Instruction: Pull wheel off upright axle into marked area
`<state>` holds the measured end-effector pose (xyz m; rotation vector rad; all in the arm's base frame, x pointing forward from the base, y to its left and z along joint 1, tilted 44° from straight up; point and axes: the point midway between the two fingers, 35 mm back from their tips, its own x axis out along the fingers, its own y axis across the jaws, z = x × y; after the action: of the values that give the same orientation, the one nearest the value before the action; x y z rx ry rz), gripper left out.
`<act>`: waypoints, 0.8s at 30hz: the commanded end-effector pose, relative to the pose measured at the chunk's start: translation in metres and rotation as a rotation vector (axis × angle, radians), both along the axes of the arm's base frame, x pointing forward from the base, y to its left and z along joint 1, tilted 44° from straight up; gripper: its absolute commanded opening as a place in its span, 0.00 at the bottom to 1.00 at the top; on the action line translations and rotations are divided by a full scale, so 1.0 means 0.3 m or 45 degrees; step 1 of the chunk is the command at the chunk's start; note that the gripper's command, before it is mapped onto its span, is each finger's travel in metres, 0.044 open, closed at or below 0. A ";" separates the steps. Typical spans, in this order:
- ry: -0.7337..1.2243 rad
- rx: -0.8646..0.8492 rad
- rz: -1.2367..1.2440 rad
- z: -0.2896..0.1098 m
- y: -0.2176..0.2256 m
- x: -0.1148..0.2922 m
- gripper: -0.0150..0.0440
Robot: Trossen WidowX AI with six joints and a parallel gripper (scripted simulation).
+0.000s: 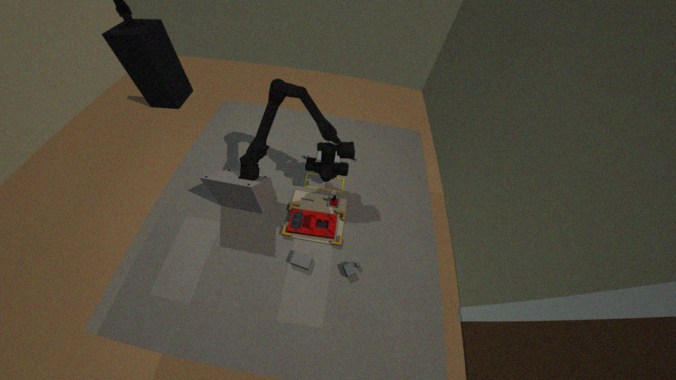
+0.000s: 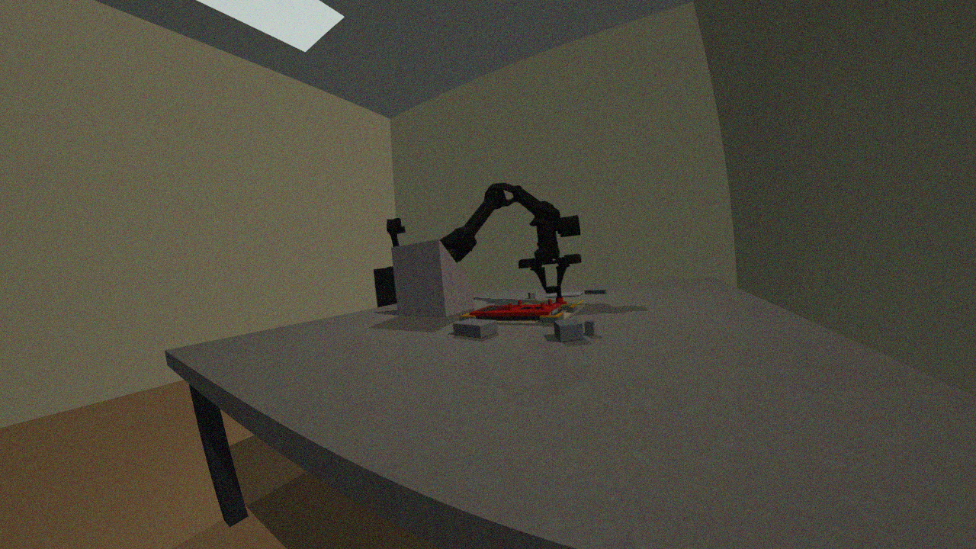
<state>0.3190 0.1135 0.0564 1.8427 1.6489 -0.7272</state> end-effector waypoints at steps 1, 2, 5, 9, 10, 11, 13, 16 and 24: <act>0.018 -0.003 -0.005 -0.062 0.049 -0.004 0.25; 0.018 -0.002 -0.006 -0.074 0.062 -0.004 0.25; 0.018 0.001 -0.006 -0.091 0.081 -0.006 0.25; 0.018 0.001 -0.006 -0.091 0.081 -0.006 0.25; 0.010 0.007 0.005 -0.076 0.079 -0.006 0.30; 0.010 0.007 0.005 -0.076 0.079 -0.006 0.34; 0.010 0.007 0.005 -0.076 0.079 -0.006 0.43; 0.010 0.007 0.005 -0.076 0.079 -0.006 0.57; 0.013 -0.001 0.000 -0.011 0.011 -0.008 0.76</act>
<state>0.3137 0.1299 0.0367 1.8341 1.6707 -0.7561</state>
